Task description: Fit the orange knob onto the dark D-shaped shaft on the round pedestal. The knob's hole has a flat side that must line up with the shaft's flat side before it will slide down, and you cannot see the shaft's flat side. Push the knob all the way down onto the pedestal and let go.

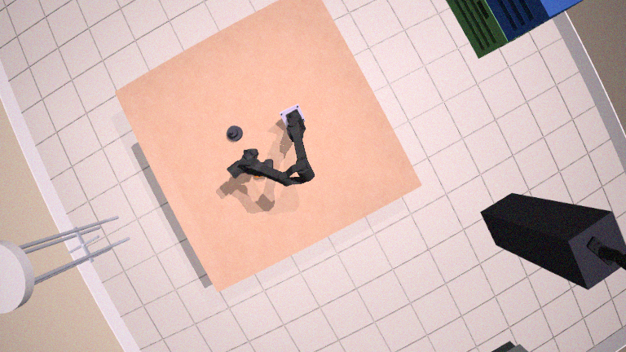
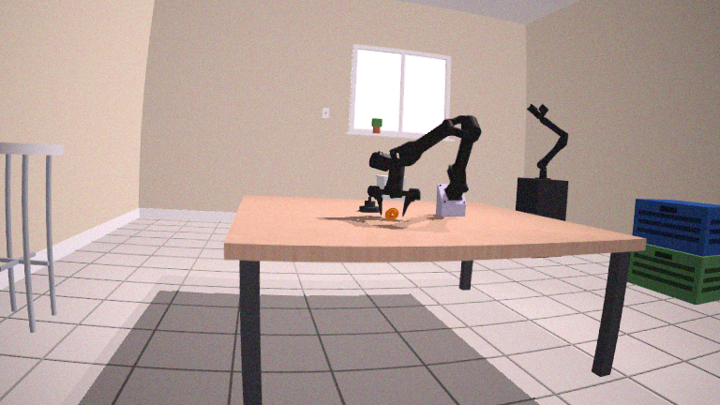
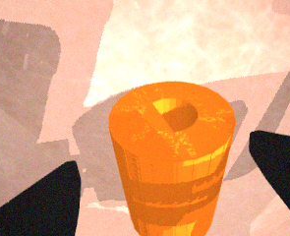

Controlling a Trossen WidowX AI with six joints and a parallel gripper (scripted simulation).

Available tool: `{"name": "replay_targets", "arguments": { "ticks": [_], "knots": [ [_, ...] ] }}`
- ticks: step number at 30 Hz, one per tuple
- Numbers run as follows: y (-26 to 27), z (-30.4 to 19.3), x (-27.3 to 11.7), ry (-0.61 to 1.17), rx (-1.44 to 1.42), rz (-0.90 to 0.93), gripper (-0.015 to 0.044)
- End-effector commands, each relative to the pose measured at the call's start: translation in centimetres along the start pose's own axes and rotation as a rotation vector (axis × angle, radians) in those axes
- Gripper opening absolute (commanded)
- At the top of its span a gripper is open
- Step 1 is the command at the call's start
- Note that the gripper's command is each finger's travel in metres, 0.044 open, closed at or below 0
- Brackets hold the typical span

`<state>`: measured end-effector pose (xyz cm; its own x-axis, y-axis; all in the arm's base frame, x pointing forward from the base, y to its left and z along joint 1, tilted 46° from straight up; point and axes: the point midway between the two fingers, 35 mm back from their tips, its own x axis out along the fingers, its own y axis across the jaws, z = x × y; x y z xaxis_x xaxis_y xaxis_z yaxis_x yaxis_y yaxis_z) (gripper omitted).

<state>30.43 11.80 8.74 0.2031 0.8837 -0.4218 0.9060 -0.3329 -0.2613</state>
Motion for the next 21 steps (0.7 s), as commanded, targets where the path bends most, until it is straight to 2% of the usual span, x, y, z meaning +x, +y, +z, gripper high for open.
{"name": "replay_targets", "arguments": {
  "ticks": [1,3,12,21],
  "knots": [
    [-0.05,0.21,0.11,-0.004,0.007,0.001,0.0282],
    [-0.05,0.21,0.11,-0.004,0.007,0.001,0.024],
    [-0.05,0.21,0.11,-0.004,0.007,0.001,0.024],
    [-0.05,0.21,0.11,-0.004,0.007,0.001,0.0181]
  ]
}}
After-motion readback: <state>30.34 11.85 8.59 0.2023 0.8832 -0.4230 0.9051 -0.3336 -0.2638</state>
